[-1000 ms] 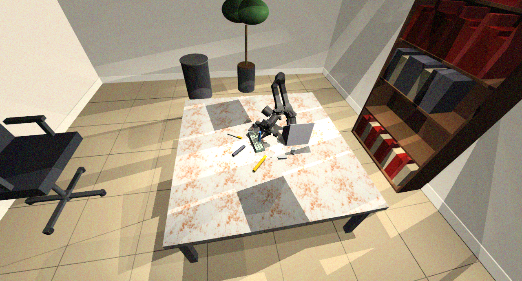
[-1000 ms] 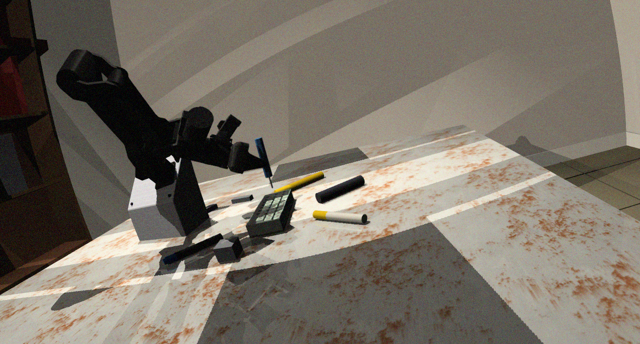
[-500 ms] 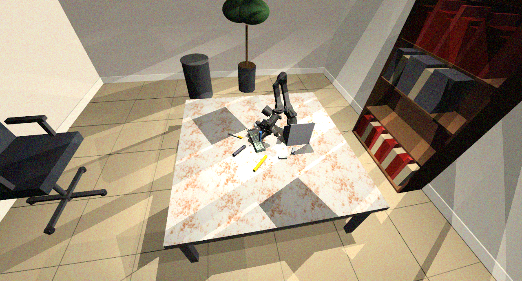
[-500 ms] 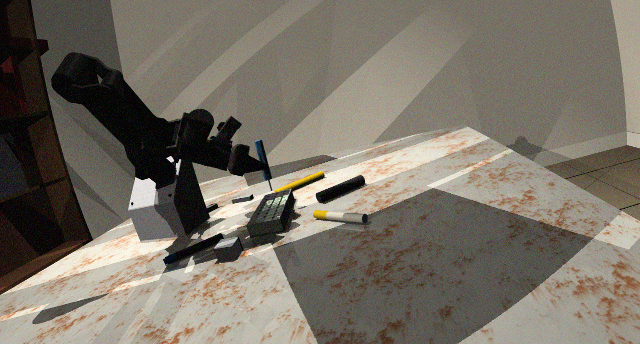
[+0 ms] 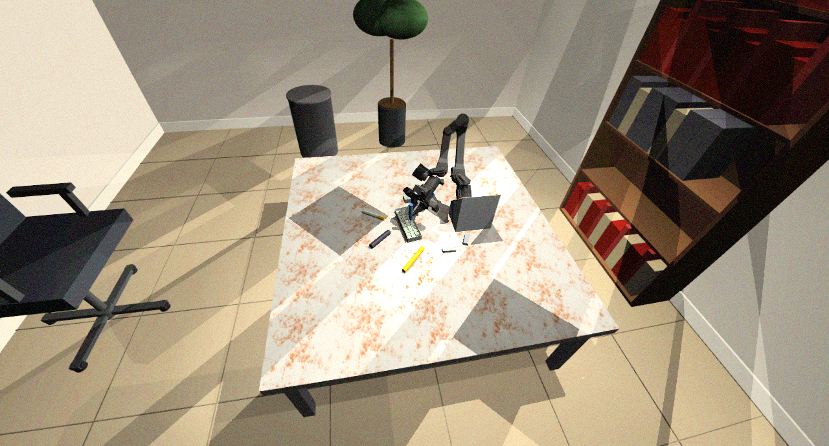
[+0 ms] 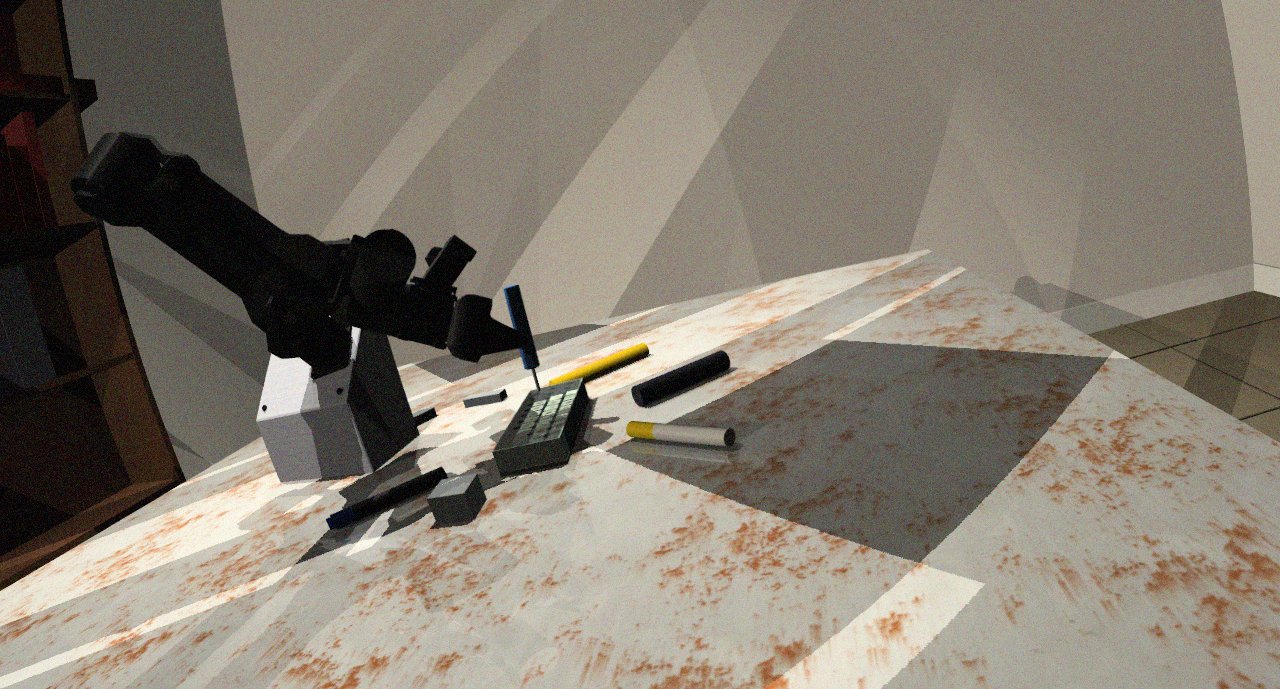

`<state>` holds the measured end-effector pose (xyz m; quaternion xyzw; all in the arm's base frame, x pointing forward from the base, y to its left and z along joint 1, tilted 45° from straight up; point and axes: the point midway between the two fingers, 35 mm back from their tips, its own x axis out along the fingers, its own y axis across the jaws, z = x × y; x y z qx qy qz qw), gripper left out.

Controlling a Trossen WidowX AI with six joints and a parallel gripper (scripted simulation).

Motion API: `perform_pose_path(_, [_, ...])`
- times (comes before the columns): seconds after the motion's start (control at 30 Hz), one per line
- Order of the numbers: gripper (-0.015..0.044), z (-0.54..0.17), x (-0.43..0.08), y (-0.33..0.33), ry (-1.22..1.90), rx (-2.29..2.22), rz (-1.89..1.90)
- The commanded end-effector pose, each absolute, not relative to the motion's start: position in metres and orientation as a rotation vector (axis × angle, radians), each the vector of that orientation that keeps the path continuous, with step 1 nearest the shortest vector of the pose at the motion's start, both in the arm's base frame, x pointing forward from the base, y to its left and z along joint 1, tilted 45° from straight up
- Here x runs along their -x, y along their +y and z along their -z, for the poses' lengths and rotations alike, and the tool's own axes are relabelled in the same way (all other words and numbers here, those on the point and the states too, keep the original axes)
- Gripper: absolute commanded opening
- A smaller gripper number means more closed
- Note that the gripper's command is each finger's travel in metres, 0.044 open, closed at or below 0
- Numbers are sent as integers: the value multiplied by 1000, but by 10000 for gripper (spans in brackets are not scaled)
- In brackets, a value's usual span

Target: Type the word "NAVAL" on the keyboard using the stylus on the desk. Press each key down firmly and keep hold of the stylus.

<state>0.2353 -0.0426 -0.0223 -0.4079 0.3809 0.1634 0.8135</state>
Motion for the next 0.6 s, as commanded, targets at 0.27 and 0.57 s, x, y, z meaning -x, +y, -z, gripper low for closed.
perform_pose_path(0.27, [0,-4,-231,-61,796,876,-345])
perform_pose_path(0.57, [0,-23,-222,-71,788,878,-339])
